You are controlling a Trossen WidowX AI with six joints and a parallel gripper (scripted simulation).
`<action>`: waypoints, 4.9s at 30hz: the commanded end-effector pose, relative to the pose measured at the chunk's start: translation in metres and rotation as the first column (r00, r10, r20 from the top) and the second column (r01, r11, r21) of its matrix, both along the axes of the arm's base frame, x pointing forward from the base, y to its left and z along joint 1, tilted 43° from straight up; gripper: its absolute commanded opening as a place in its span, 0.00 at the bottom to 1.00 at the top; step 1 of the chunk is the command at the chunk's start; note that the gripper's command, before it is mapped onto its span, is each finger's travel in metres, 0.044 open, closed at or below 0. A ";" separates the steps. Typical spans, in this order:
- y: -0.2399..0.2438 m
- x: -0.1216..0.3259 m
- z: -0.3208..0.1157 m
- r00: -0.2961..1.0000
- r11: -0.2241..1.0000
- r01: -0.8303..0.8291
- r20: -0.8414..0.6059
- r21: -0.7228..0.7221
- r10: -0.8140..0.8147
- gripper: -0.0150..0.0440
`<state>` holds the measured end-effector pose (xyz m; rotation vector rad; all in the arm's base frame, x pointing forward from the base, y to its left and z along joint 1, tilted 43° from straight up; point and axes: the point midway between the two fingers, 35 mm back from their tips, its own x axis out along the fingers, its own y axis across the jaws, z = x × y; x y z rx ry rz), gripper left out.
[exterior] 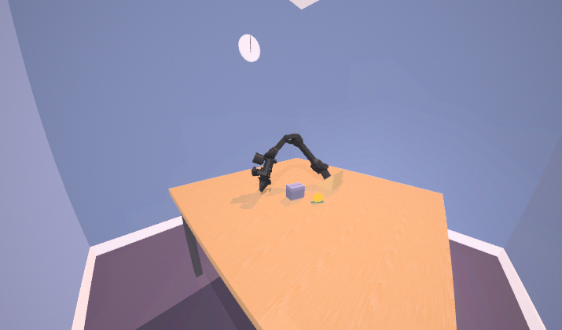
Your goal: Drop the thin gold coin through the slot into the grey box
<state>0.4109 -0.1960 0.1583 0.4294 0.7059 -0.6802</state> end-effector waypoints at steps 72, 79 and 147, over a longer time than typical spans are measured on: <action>0.240 -0.126 -0.200 0.767 0.946 0.113 -0.578 -0.305 -0.278 0.53; 0.233 -0.127 -0.208 0.767 0.945 0.113 -0.578 -0.306 -0.279 0.53; 0.291 -0.122 -0.146 0.765 0.947 0.108 -0.583 -0.303 -0.274 0.25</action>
